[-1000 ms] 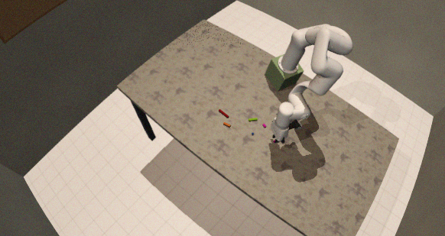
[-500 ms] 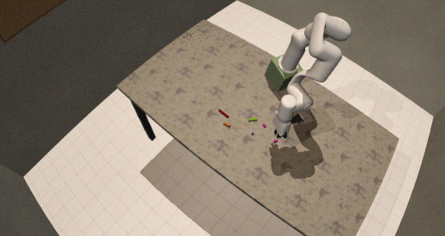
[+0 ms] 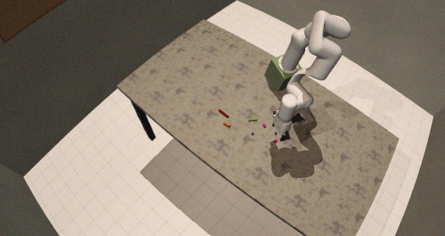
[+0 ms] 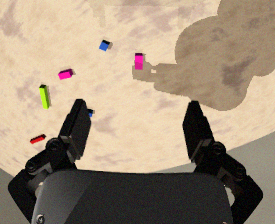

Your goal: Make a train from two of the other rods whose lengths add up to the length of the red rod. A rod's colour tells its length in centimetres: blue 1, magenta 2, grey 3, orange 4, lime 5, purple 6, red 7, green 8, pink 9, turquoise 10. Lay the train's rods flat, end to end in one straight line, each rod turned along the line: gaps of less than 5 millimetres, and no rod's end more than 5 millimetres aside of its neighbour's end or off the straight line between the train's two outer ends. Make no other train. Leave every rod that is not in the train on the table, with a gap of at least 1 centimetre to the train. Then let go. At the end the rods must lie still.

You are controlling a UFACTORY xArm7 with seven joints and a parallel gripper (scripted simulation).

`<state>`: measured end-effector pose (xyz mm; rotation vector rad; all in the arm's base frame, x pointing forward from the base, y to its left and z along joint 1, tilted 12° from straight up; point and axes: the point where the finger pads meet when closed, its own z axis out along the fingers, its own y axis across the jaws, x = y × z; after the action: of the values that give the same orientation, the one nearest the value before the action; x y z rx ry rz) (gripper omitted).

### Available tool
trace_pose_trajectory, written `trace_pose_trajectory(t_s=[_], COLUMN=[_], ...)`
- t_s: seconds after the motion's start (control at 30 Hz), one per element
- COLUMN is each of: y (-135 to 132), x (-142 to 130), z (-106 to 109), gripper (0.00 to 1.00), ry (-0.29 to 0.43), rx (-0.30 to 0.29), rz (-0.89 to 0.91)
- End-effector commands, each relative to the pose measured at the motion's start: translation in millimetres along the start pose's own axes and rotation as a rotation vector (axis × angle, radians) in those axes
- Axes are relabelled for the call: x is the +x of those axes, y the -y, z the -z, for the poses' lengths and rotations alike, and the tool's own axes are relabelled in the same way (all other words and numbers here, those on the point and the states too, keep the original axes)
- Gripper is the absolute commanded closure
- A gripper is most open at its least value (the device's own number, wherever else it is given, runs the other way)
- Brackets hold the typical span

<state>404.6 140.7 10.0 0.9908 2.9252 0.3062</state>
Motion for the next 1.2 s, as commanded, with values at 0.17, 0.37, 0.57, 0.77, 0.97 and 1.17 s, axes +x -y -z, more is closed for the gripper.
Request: trace_pose_trajectory(t_s=[0.17, 0.37, 0.57, 0.77, 0.97, 1.17], y=[-1, -1, 3, 11, 21, 31], x=[-1, -1, -4, -8, -15, -20], z=[1, 1, 0, -2, -4, -6], gripper=[0.0, 0.0, 0.0, 0.0, 0.0, 0.0], ry=[0.002, 0.002, 0.001, 0.001, 0.001, 0.0], rx=[-0.003, -0.003, -0.002, -0.002, -0.001, 0.0], rz=[-0.001, -0.004, -0.087, -0.232, -0.436, -0.628])
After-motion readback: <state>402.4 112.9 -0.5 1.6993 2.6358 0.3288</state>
